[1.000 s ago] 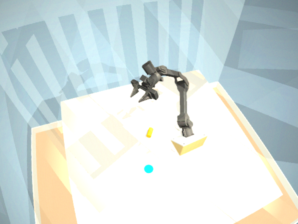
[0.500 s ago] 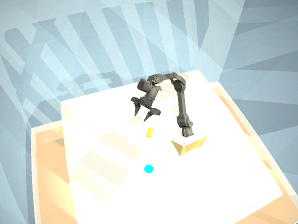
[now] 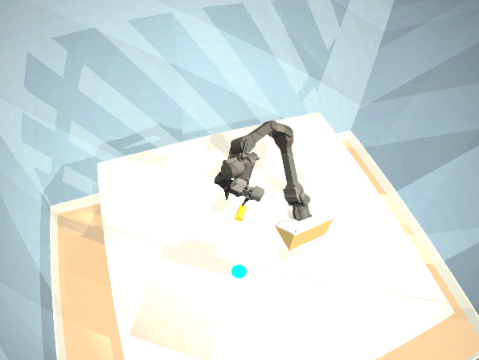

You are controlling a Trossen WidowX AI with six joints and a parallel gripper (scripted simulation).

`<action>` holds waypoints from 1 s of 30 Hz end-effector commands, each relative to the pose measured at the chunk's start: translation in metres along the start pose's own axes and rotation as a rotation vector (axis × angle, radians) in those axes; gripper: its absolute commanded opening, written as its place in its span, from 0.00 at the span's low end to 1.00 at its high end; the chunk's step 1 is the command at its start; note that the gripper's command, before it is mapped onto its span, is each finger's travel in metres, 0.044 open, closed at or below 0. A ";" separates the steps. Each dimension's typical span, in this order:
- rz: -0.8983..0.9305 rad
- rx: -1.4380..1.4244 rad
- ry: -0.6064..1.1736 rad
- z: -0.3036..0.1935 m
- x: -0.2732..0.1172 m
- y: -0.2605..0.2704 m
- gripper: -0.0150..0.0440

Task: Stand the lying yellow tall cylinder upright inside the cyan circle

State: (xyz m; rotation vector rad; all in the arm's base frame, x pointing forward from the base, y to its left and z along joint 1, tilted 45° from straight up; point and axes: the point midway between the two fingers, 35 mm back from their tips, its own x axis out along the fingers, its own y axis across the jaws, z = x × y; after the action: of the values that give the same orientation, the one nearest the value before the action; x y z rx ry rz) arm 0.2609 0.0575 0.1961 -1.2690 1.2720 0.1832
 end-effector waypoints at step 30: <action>0.113 -0.107 0.334 -0.078 0.134 0.021 0.78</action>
State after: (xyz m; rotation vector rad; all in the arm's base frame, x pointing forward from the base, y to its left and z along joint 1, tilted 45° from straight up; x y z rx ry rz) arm 0.2483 -0.0586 0.1010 -1.3699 1.6625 0.1249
